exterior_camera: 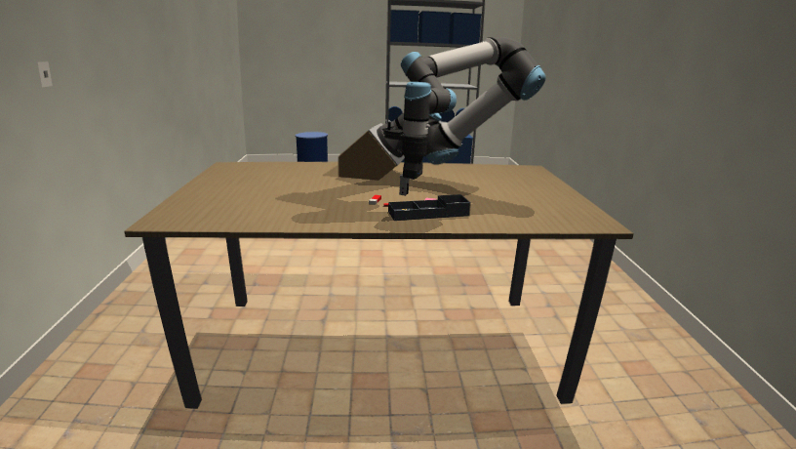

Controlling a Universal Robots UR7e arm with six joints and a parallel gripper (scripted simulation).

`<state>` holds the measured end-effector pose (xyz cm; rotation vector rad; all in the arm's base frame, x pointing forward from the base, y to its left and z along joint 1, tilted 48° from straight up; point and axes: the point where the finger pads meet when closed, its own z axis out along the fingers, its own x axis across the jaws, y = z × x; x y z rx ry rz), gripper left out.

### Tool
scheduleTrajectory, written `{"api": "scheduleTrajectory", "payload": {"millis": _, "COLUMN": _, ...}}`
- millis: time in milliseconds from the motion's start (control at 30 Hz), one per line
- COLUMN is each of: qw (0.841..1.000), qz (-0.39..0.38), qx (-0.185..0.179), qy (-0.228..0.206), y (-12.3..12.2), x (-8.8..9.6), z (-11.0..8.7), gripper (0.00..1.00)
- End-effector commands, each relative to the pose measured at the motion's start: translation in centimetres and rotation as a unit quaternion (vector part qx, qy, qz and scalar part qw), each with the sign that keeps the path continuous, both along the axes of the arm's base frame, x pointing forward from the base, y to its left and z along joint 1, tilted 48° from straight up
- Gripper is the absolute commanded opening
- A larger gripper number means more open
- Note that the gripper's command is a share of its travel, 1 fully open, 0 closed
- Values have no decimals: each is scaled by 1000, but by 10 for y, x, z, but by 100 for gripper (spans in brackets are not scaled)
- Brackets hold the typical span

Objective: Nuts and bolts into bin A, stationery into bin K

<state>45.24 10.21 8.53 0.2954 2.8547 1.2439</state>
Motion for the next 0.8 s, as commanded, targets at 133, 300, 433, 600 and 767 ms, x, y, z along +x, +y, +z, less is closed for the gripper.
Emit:
{"api": "scheduleTrajectory", "payload": {"millis": 133, "qw": 992, "qz": 89, "qx": -8, "qy": -93, "y": -1, "x": 0, "z": 0, "gripper": 34}}
{"api": "scheduleTrajectory", "payload": {"millis": 300, "qw": 982, "qz": 131, "qx": -12, "qy": -137, "y": -1, "x": 0, "z": 0, "gripper": 34}}
{"api": "scheduleTrajectory", "payload": {"millis": 433, "qw": 974, "qz": 156, "qx": -13, "qy": -163, "y": 0, "x": 0, "z": 0, "gripper": 34}}
{"api": "scheduleTrajectory", "payload": {"millis": 600, "qw": 959, "qz": 196, "qx": -13, "qy": -204, "y": -1, "x": 0, "z": 0, "gripper": 34}}
{"api": "scheduleTrajectory", "payload": {"millis": 767, "qw": 959, "qz": 196, "qx": -13, "qy": -204, "y": -1, "x": 0, "z": 0, "gripper": 34}}
